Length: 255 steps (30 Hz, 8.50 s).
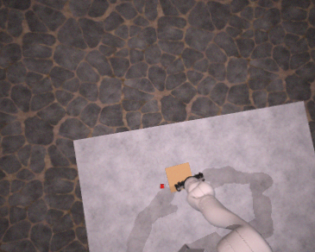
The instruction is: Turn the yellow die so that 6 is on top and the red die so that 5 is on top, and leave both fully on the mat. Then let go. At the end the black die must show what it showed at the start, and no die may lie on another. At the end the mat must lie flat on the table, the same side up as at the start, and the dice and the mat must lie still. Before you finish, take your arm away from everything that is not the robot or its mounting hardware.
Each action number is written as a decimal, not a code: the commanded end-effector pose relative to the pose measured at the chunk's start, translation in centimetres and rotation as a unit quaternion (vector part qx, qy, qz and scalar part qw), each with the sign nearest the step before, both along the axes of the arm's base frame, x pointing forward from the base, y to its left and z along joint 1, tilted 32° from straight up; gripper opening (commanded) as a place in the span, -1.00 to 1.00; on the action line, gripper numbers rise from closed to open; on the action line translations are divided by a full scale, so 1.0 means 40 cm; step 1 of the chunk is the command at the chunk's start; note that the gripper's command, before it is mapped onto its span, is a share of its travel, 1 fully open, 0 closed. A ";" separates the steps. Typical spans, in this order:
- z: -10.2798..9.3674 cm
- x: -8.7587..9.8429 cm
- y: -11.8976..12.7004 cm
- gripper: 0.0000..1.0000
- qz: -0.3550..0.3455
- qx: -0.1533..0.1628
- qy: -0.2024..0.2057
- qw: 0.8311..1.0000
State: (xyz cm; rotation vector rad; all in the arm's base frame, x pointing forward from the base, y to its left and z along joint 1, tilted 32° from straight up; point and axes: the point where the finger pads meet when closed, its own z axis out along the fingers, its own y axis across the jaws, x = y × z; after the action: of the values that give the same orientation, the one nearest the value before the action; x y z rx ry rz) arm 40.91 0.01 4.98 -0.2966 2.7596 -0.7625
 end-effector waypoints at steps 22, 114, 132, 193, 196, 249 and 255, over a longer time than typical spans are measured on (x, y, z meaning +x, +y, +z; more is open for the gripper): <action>0.086 -0.228 -0.280 1.00 0.123 -0.019 0.062 0.990; -0.018 -0.167 -0.307 1.00 -0.769 0.311 -0.407 0.382; -0.022 -0.182 -0.332 1.00 -0.825 0.309 -0.442 0.170; -0.025 -0.185 -0.337 -0.30 -0.830 0.307 -0.446 0.137; -0.028 -0.184 -0.339 -0.30 -0.830 0.307 -0.446 0.137; -0.135 -0.147 -0.393 -0.30 -0.830 0.307 -0.446 0.137; -0.135 -0.147 -0.393 -0.30 -0.830 0.307 -0.446 0.137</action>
State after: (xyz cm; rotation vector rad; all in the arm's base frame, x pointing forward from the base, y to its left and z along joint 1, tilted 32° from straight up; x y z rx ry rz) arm 35.03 -15.72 -0.46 2.5309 0.6421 0.2745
